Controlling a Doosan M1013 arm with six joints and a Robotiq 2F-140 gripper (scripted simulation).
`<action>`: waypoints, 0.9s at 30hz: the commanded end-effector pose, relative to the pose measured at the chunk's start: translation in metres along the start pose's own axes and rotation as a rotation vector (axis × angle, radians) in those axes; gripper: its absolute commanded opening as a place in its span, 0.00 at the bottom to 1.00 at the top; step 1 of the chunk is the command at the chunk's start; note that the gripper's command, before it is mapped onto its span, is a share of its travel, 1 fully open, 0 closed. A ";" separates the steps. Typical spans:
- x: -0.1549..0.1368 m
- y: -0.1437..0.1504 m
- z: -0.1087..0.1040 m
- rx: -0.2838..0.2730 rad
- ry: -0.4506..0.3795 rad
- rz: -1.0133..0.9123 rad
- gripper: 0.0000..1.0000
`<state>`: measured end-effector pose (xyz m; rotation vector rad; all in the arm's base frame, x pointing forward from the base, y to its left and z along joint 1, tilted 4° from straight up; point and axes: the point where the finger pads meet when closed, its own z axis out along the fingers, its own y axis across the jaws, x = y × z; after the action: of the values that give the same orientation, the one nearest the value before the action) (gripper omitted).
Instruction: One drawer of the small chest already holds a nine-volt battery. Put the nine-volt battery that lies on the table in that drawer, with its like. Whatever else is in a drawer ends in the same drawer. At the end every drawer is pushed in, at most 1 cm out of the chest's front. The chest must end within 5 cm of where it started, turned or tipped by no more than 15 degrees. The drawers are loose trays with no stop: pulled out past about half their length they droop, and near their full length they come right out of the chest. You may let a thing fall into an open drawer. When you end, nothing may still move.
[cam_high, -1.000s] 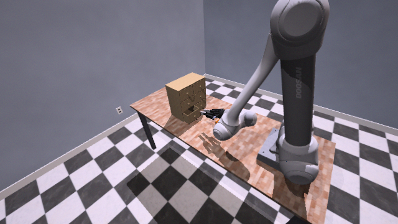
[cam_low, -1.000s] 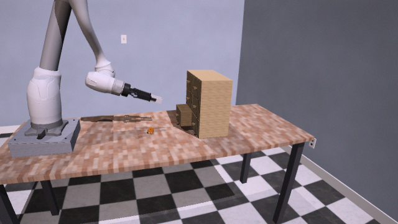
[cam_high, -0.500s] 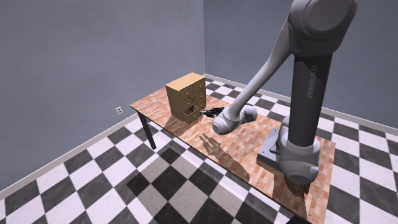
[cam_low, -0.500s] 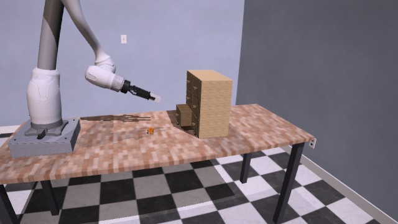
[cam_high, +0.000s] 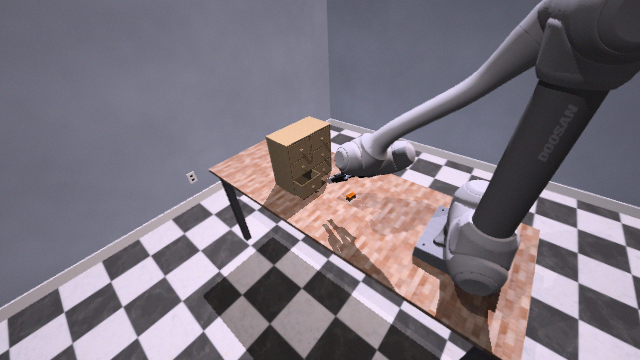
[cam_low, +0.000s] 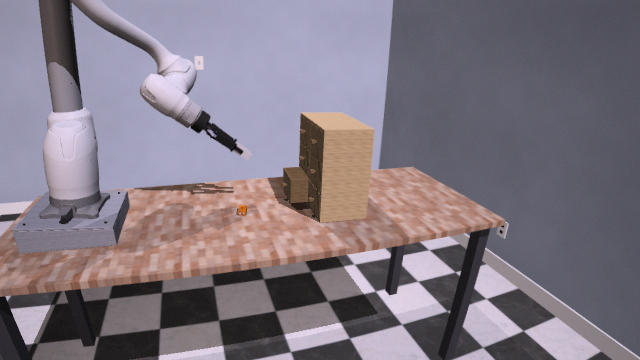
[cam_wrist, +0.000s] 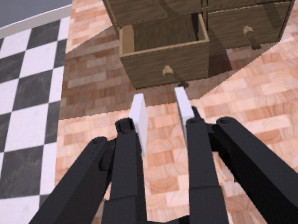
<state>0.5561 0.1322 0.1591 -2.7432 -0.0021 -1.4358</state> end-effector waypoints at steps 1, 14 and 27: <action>0.000 0.005 -0.003 -0.051 -0.083 -0.005 0.20; 0.002 0.004 -0.020 -0.050 -0.229 -0.001 0.20; 0.006 0.001 -0.058 0.011 -0.394 0.013 0.20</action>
<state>0.5238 0.1281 0.1860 -2.7248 -0.0558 -1.2013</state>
